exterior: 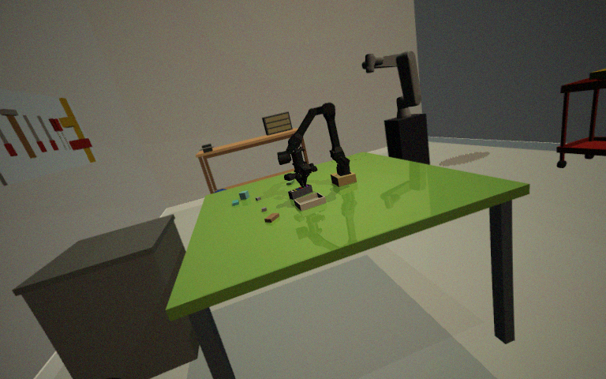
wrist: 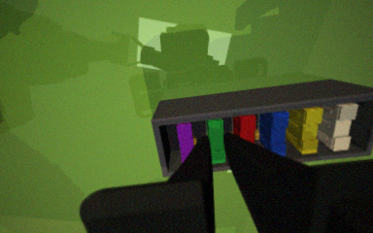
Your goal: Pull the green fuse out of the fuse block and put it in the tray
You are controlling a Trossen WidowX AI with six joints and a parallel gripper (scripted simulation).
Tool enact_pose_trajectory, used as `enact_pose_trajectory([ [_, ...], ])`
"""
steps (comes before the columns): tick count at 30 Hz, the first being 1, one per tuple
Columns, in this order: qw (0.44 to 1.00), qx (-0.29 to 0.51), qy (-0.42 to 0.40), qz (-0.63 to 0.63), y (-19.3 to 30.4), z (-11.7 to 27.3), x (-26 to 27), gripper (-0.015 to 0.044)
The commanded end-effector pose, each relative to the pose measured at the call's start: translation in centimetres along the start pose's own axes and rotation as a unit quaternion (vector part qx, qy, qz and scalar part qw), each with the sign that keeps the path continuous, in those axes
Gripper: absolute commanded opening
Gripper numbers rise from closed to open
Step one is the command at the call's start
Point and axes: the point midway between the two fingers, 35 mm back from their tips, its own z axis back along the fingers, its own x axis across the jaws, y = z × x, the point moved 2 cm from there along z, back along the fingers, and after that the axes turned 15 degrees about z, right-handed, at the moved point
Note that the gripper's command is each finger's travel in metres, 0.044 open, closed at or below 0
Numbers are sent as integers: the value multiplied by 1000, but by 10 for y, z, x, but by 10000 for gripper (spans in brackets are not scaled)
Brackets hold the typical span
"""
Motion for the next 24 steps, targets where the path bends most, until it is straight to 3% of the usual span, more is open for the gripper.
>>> enact_pose_trajectory([
  [1, 1000, 0, 0, 0, 0, 0, 0, 29],
  [6, 1000, 0, 0, 0, 0, 0, 0, 0],
  [24, 1000, 0, 0, 0, 0, 7, 0, 0],
])
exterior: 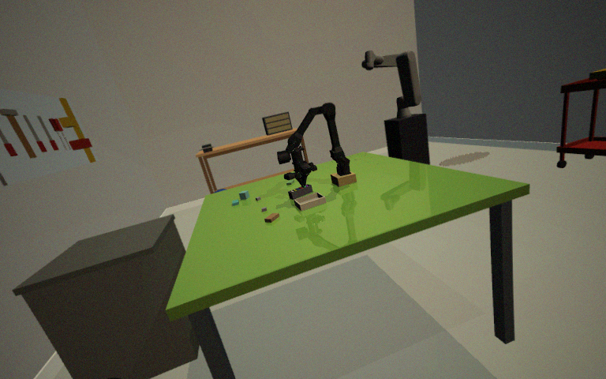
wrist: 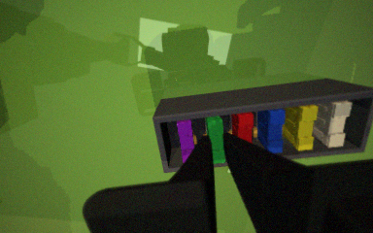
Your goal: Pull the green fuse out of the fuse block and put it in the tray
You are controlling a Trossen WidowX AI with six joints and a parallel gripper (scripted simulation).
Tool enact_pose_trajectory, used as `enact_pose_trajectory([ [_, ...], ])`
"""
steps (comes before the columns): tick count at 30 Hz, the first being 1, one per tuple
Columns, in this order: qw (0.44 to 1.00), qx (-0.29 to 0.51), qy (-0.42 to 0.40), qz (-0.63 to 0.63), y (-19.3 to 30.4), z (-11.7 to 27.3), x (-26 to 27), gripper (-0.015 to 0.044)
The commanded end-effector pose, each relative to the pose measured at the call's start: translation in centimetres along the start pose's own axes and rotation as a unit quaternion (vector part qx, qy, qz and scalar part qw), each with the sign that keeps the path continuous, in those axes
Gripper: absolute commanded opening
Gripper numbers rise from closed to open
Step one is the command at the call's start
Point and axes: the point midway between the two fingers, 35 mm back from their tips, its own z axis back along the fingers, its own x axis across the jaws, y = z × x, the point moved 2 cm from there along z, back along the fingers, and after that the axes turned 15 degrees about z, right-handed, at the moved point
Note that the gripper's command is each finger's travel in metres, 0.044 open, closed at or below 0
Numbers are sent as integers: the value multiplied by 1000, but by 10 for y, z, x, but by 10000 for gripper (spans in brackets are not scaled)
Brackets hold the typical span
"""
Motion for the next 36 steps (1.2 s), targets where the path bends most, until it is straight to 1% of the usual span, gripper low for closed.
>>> enact_pose_trajectory([
  [1, 1000, 1, 2, 0, 0, 3, 0, 0],
  [36, 1000, 0, 2, -1, 0, 20, -1, 0],
])
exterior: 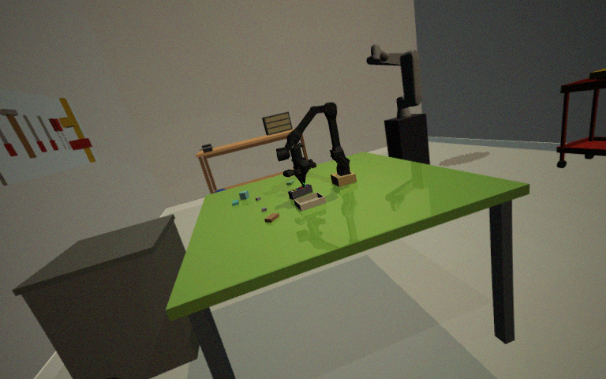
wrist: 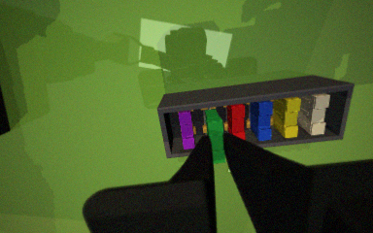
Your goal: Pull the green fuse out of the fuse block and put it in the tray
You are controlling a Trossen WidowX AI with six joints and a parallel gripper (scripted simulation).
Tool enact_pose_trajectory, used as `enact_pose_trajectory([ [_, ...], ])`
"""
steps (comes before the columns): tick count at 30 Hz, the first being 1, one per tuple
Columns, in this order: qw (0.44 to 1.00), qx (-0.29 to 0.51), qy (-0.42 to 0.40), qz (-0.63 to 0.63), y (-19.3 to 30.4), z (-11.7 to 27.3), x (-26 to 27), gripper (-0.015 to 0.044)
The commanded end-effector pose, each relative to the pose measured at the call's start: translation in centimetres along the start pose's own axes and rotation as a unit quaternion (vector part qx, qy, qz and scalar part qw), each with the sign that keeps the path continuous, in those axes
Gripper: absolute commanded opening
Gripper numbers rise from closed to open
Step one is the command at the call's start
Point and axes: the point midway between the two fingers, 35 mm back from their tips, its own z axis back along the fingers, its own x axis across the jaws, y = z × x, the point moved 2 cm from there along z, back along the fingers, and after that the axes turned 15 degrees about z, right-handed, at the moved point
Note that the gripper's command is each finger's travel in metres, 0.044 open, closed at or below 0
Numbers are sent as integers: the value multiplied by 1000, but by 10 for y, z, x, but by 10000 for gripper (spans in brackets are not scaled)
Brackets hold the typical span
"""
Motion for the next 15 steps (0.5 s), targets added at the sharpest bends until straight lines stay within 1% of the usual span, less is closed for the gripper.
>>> enact_pose_trajectory([
  [1, 1000, 1, 3, 0, 0, 4, -1, 0],
  [15, 1000, 0, 3, 0, 0, 10, 0, 0],
])
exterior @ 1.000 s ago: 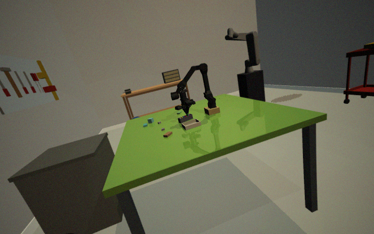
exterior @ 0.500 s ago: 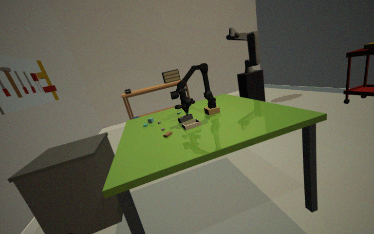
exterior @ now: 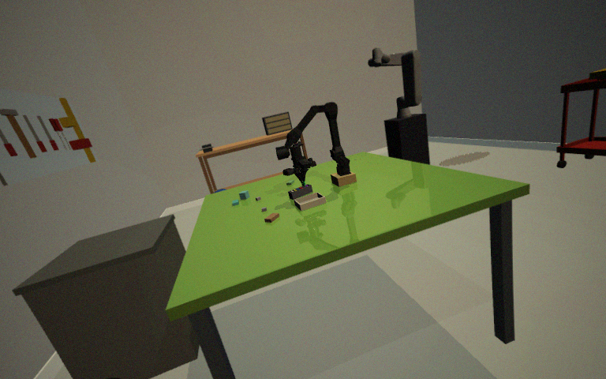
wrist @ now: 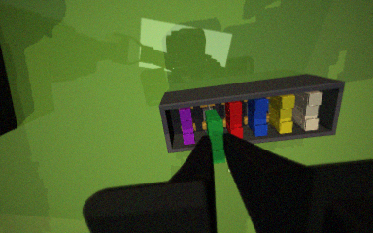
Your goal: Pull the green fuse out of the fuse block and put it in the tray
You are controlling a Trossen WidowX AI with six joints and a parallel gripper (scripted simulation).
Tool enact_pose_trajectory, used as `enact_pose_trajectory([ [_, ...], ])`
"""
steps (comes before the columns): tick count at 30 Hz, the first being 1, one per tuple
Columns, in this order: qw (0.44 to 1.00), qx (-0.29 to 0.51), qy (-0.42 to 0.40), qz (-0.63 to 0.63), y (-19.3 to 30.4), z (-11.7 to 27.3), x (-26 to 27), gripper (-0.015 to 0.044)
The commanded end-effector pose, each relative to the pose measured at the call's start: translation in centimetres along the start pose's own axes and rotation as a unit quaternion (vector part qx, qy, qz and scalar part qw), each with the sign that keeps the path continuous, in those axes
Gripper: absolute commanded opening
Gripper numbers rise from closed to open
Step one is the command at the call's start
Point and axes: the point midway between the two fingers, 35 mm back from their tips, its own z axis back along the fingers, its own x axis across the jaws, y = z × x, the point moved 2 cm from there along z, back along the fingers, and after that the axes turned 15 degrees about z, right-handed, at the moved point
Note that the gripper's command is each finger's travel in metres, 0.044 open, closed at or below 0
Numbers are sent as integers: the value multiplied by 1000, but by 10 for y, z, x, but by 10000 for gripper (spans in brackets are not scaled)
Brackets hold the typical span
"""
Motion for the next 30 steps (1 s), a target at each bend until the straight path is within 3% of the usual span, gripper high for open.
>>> enact_pose_trajectory([
  [1, 1000, 0, 4, 0, 0, 4, -1, 0],
  [30, 1000, 0, 4, 0, 0, 32, 0, 0],
])
